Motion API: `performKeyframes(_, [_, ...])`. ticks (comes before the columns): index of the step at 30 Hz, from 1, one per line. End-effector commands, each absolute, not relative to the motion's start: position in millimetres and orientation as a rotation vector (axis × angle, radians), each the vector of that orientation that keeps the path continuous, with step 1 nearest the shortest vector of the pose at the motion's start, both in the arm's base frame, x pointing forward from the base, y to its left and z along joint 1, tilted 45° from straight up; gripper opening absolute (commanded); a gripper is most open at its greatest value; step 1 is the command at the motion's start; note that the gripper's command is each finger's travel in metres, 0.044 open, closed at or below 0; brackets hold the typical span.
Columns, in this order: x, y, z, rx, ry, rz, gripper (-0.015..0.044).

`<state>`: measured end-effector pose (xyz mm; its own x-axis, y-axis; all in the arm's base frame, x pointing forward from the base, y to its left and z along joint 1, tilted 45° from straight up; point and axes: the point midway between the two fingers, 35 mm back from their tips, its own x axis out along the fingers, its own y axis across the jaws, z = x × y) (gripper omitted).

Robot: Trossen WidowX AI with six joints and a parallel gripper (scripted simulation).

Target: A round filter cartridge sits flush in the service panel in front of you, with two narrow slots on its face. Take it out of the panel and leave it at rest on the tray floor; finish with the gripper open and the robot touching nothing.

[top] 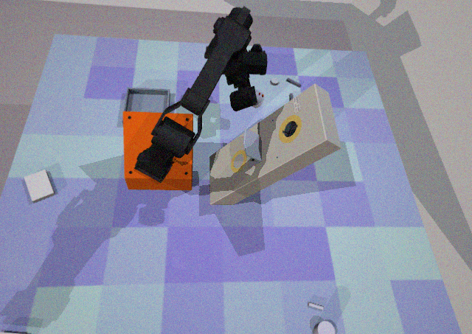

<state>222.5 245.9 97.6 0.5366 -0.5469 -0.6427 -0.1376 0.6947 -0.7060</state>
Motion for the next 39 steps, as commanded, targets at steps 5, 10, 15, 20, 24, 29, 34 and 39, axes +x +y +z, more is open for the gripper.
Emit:
performKeyframes(5, [183,271,53,-0.949,1.125,-0.018,0.0000])
performKeyframes(10, [153,285,22,-1.059,1.196,0.186,0.0000])
performKeyframes(15, [122,297,-6,-1.167,1.243,0.408,0.0000])
performKeyframes(20, [89,307,-32,-1.271,1.264,0.648,0.0000])
performKeyframes(24, [79,309,-39,-1.300,1.265,0.722,0.0000])
performKeyframes(29, [78,309,-40,-1.302,1.266,0.726,0.0000])
performKeyframes(34, [47,302,-66,-1.341,1.280,0.837,0.0000])
performKeyframes(39, [13,289,-92,-1.385,1.295,0.962,0.0000])
